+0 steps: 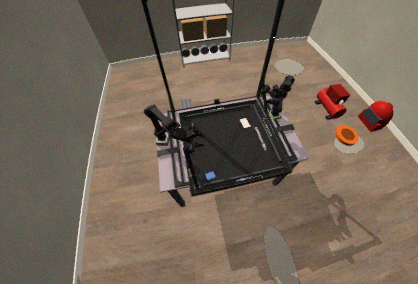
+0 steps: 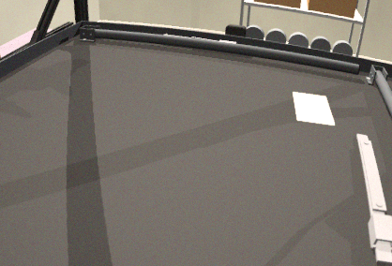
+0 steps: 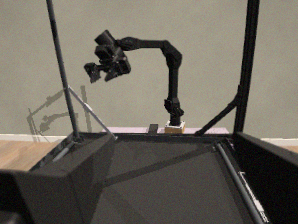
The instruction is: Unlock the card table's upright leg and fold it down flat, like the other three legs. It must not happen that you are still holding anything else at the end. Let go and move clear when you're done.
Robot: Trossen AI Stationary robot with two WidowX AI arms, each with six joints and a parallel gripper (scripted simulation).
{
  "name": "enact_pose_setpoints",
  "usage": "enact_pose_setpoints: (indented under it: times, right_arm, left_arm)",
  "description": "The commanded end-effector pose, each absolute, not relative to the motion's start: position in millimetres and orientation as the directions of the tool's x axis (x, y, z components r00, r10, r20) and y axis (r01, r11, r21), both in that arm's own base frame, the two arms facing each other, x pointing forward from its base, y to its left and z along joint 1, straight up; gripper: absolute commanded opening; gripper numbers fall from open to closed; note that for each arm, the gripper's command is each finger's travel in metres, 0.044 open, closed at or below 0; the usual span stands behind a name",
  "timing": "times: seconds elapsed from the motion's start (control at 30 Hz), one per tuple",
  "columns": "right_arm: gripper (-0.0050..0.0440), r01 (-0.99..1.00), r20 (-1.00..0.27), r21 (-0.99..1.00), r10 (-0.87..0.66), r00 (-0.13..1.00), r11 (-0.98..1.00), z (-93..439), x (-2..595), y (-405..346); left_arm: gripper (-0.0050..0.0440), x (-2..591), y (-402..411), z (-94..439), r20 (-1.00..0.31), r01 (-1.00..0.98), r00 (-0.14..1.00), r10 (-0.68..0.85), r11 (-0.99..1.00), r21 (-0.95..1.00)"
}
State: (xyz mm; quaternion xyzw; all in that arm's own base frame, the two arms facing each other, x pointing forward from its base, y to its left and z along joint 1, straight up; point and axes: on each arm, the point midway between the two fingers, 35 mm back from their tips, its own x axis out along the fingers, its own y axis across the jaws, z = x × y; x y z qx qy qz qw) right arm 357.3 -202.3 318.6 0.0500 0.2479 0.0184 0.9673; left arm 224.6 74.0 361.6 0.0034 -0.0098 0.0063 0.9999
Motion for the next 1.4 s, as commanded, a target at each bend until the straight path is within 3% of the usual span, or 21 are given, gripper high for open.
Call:
enact_pose_setpoints:
  times: [0.0,0.37,0.83,1.37]
  right_arm:
    - [0.029,-0.017,-0.511,0.171,0.103,0.853,0.985,316,352,-229]
    - [0.029,0.006,-0.505,0.322,0.166,0.847,0.947,317,325,-270]
    - [0.029,0.033,-0.398,0.483,0.186,0.899,0.875,327,279,-332]
    - [0.029,0.049,-0.328,0.587,0.182,0.927,0.808,330,249,-354]
  left_arm:
    - [0.04,210,73,368,0.019,-0.002,1.0,0.002,1.0,0.016]
    - [0.04,189,68,373,0.01,-0.002,1.0,0.002,1.0,0.013]
    - [0.04,165,51,379,0.002,-0.001,1.0,0.001,1.0,0.005]
    - [0.04,158,40,381,0.0,0.0,1.0,0.0,1.0,0.0]
